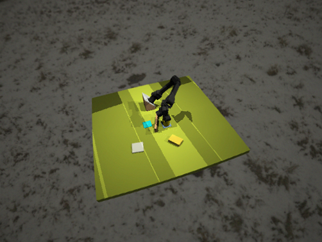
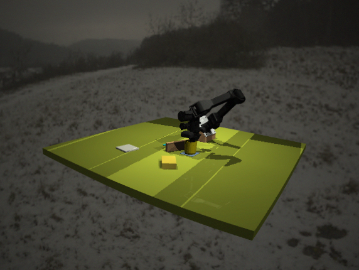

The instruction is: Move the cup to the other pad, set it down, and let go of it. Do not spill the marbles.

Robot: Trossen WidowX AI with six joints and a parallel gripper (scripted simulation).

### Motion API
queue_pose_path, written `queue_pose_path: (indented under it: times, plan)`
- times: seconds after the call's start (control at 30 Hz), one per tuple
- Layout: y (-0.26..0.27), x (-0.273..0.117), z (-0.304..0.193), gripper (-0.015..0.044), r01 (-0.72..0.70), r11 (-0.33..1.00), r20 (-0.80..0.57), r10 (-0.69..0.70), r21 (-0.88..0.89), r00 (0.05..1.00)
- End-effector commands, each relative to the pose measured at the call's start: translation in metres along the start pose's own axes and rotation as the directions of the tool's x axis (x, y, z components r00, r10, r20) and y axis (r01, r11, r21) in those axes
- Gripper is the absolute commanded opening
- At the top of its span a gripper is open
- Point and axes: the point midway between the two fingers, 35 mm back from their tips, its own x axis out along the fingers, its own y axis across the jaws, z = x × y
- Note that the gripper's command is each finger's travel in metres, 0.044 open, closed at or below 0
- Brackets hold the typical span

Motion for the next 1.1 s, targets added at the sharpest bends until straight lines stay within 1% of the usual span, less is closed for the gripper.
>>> queue_pose_path:
  times: [0.0, 0.03, 0.07, 0.23, 0.93, 1.03, 1.07]
  plan:
    - [0.000, 0.000, 0.000, 0.0027, 0.000, 1.000, 0.000, 0.000, 0.000, 1.000]
    - [0.000, 0.000, 0.000, 0.0020, 0.000, 1.000, 0.000, 0.000, 0.000, 1.000]
    - [0.000, 0.000, 0.000, 0.0000, 0.000, 1.000, 0.000, 0.000, 0.000, 1.000]
    - [0.001, -0.008, 0.001, 0.0000, 0.000, 1.000, 0.002, 0.000, 0.000, 1.000]
    - [0.004, -0.072, 0.002, 0.0000, 0.001, 1.000, 0.000, -0.001, 0.005, 1.000]
    - [0.004, -0.076, 0.002, 0.0000, 0.001, 1.000, -0.001, -0.001, 0.005, 1.000]
    - [0.005, -0.072, 0.002, 0.0000, -0.002, 1.000, -0.002, 0.002, 0.009, 1.000]
